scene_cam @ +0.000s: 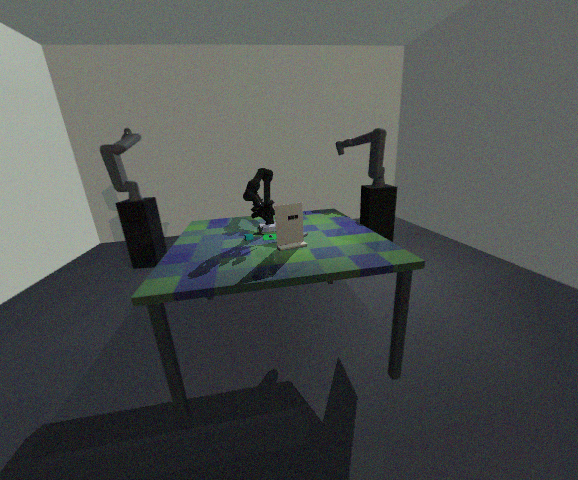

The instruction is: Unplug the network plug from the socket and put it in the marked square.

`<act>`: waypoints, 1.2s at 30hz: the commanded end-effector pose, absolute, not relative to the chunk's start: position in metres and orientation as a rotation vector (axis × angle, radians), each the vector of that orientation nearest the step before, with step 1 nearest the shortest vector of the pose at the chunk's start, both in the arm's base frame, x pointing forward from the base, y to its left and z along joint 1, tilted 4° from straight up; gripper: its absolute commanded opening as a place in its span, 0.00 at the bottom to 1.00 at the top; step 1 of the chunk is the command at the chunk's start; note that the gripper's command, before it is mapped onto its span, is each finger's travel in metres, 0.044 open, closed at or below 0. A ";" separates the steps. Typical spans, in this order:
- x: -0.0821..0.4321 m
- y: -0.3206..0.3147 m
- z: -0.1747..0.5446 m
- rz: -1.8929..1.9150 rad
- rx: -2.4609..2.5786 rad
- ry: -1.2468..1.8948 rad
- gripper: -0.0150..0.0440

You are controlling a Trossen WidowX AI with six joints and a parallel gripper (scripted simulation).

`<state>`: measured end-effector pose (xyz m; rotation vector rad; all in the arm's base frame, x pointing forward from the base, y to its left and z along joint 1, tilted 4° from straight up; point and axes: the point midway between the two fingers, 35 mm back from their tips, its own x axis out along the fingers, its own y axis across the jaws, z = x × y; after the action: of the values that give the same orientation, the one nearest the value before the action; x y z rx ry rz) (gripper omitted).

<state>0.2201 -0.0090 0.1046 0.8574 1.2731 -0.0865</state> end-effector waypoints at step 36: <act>0.222 -0.002 0.203 -0.086 0.859 1.270 0.52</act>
<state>0.2230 -0.0023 0.1952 0.8595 1.2706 -0.0810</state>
